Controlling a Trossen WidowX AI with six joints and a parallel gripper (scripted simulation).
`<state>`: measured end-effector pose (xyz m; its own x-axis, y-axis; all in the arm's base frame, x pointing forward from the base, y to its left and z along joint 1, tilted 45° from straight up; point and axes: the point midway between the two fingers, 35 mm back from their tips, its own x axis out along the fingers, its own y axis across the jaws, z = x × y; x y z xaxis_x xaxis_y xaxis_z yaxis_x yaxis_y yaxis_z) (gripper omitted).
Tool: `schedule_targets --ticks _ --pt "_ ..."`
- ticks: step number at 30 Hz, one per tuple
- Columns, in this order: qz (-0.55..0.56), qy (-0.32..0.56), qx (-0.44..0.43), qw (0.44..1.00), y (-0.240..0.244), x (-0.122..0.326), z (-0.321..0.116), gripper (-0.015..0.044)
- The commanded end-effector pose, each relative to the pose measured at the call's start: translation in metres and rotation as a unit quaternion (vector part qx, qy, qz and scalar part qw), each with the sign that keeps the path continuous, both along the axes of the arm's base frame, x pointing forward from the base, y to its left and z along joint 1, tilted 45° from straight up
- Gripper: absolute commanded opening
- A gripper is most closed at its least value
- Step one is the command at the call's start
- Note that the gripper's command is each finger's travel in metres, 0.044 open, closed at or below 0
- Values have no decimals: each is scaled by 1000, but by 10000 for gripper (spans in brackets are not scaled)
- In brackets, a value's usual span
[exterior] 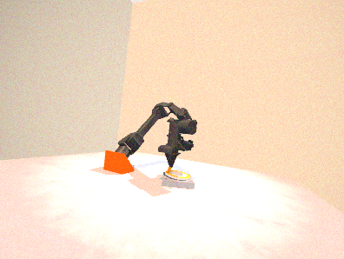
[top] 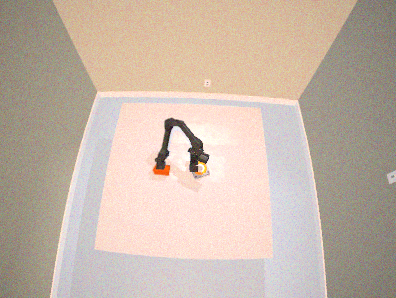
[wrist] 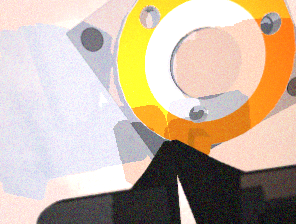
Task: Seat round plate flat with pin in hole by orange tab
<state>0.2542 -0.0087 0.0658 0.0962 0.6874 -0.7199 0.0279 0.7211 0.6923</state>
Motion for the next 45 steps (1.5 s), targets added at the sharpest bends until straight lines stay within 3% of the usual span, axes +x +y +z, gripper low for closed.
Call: schedule_targets --ticks 1,35,45 --pt "-4 -1 2 1000 -1 -1 -3 0" --pt "-4 -1 2 1000 -25 -8 -28 0" --pt "-4 0 1 1000 -50 -11 0 0"
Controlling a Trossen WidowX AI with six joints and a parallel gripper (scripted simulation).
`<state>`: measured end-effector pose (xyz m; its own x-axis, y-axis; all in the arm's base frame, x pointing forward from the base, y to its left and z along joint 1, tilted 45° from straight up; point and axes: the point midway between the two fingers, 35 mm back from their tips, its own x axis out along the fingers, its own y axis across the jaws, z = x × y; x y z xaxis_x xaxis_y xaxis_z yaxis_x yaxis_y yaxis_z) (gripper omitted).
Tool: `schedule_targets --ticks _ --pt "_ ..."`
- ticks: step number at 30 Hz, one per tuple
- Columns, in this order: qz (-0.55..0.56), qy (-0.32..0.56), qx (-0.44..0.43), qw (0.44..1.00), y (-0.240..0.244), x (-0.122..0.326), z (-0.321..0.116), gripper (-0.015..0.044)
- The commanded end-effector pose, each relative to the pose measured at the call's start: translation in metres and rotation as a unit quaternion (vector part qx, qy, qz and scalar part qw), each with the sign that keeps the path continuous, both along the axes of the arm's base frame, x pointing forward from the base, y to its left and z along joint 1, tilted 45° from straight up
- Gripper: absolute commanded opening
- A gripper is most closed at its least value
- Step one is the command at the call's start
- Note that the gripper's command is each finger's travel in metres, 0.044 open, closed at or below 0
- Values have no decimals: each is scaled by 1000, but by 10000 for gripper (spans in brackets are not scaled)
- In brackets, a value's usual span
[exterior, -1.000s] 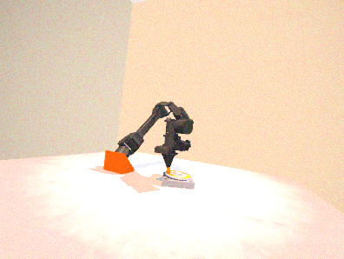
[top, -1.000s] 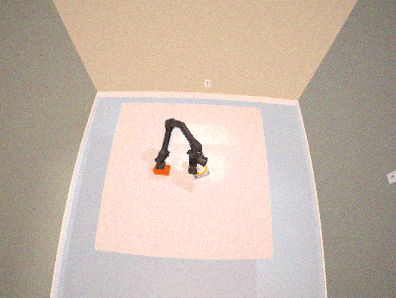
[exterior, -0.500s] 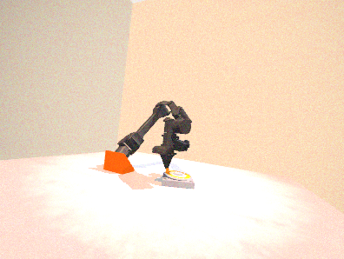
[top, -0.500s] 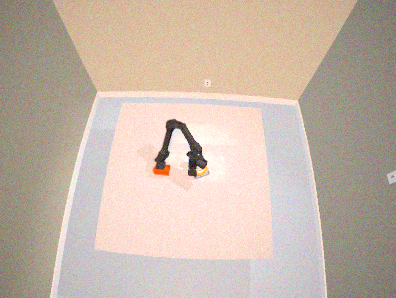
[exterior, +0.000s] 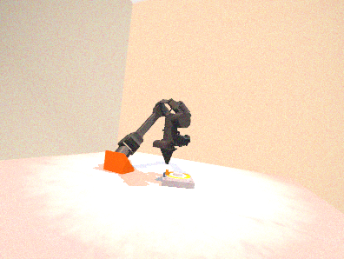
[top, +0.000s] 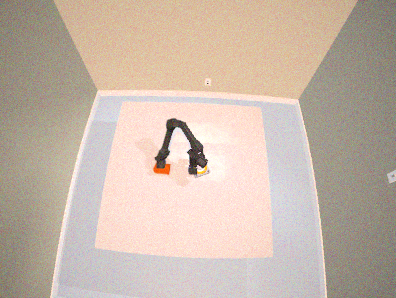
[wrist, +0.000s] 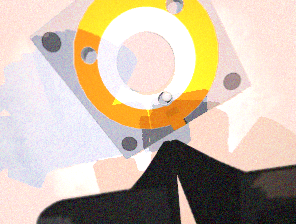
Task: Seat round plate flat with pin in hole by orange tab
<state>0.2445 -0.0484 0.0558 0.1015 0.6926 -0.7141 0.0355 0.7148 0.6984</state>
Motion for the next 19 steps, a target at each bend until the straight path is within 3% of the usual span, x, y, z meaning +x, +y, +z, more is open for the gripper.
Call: schedule_targets --ticks 1,19 --pt "1 -1 -3 1000 -13 -2 13 0" --pt "-2 -1 -1 1000 -11 -1 12 0"
